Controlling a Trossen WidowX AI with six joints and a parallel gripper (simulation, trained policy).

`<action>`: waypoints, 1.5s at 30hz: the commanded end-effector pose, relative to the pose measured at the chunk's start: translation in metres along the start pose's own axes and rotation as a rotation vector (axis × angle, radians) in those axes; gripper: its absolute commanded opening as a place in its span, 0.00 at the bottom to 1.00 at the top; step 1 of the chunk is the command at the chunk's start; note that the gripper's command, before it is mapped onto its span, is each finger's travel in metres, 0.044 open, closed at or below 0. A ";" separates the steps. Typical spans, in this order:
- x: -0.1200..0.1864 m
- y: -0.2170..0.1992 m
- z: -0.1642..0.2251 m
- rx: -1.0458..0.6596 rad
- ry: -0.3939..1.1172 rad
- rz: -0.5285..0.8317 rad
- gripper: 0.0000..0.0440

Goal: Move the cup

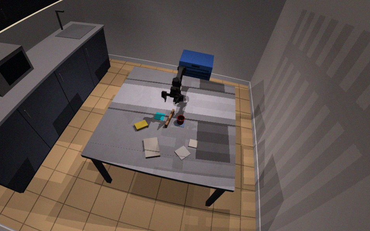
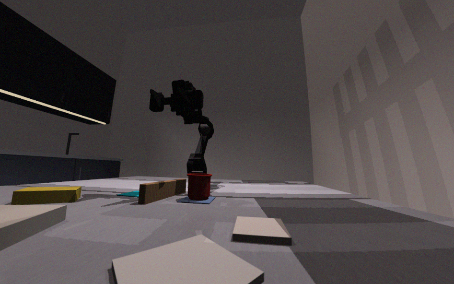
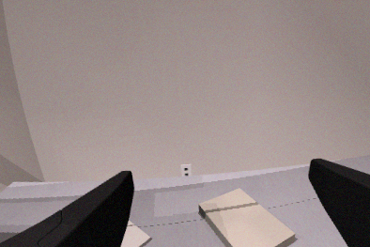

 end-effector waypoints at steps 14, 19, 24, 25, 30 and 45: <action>-0.003 0.008 -0.006 -0.035 0.088 -0.030 0.15; -0.007 0.013 -0.008 -0.075 0.138 -0.049 0.16; -0.010 0.019 -0.010 -0.122 0.194 -0.067 0.21; -0.011 0.020 -0.011 -0.132 0.206 -0.070 0.22; -0.014 0.027 -0.013 -0.182 0.266 -0.084 0.23; -0.022 0.046 -0.017 -0.345 0.466 -0.094 0.26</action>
Point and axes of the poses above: the point midway between the two fingers, 35 mm back from their tips, its own x axis back along the fingers, its own y axis across the jaws, z = x × y, the point moved 5 cm from there along x, back along the fingers, and after that the axes turned 3 degrees about x, right-handed, at the moved point
